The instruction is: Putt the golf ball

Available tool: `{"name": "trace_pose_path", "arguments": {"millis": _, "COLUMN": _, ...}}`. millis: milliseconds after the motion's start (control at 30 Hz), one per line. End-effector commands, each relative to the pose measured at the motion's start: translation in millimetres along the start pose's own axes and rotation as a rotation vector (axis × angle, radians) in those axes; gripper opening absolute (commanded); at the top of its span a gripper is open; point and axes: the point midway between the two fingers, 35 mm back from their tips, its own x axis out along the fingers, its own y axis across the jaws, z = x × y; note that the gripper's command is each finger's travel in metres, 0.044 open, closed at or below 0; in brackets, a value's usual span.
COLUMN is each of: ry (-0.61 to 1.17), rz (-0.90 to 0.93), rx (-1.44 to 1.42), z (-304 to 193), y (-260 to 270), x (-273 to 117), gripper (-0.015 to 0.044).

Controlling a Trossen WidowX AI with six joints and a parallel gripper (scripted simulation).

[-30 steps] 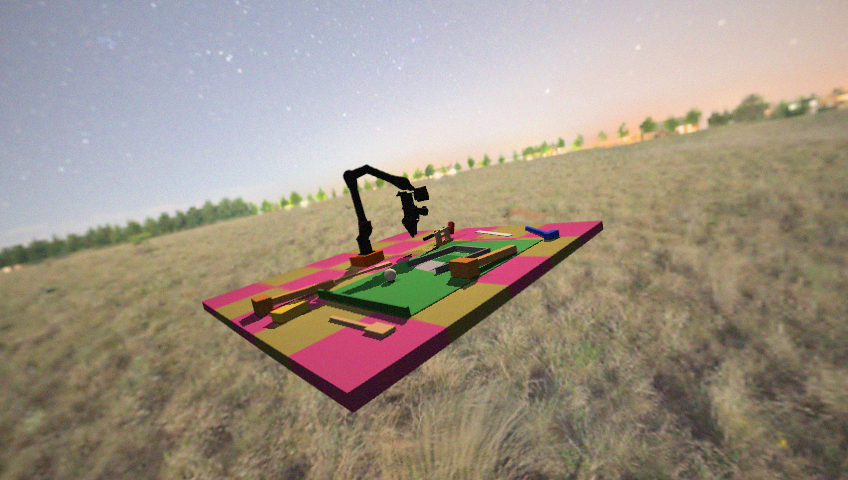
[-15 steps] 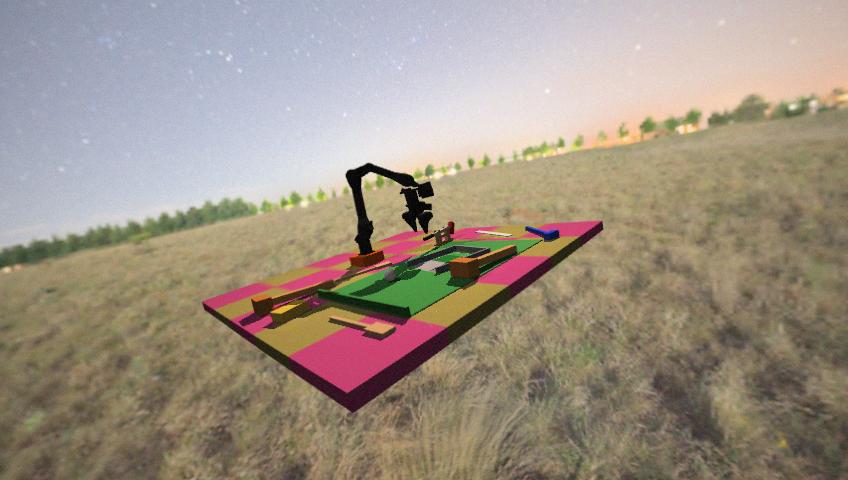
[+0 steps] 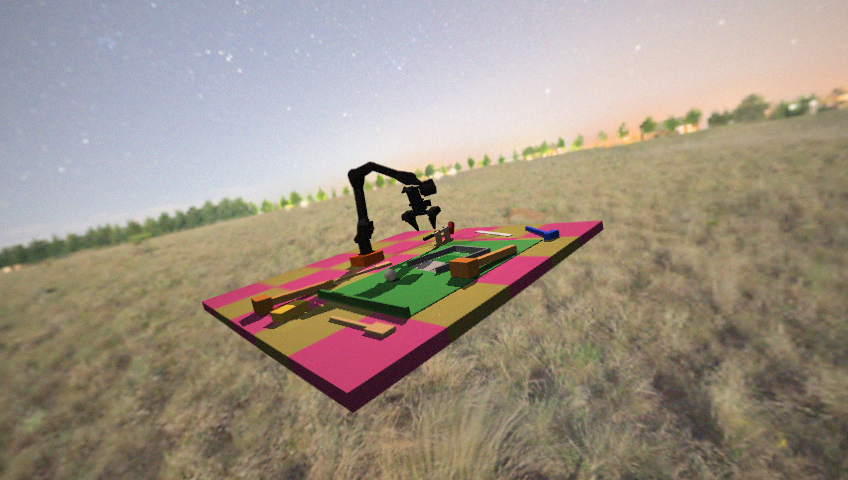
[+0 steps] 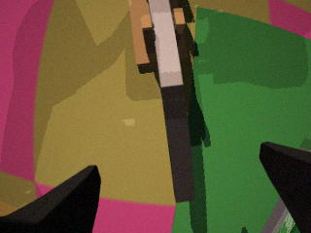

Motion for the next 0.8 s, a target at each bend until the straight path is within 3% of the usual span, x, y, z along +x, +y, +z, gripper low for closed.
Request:
{"name": "trace_pose_path", "arguments": {"millis": 0, "ry": -0.01, "rz": -0.001, "rx": -0.017, "z": 0, "y": -2, "x": 3, "gripper": 0.044}}
{"name": "trace_pose_path", "arguments": {"millis": 467, "ry": -0.01, "rz": -0.001, "rx": -0.017, "z": -10, "y": -2, "x": 43, "gripper": 0.044}}
{"name": "trace_pose_path", "arguments": {"millis": 767, "ry": -0.01, "rz": 0.0, "rx": -0.017, "z": -12, "y": -2, "x": 49, "gripper": 0.044}}
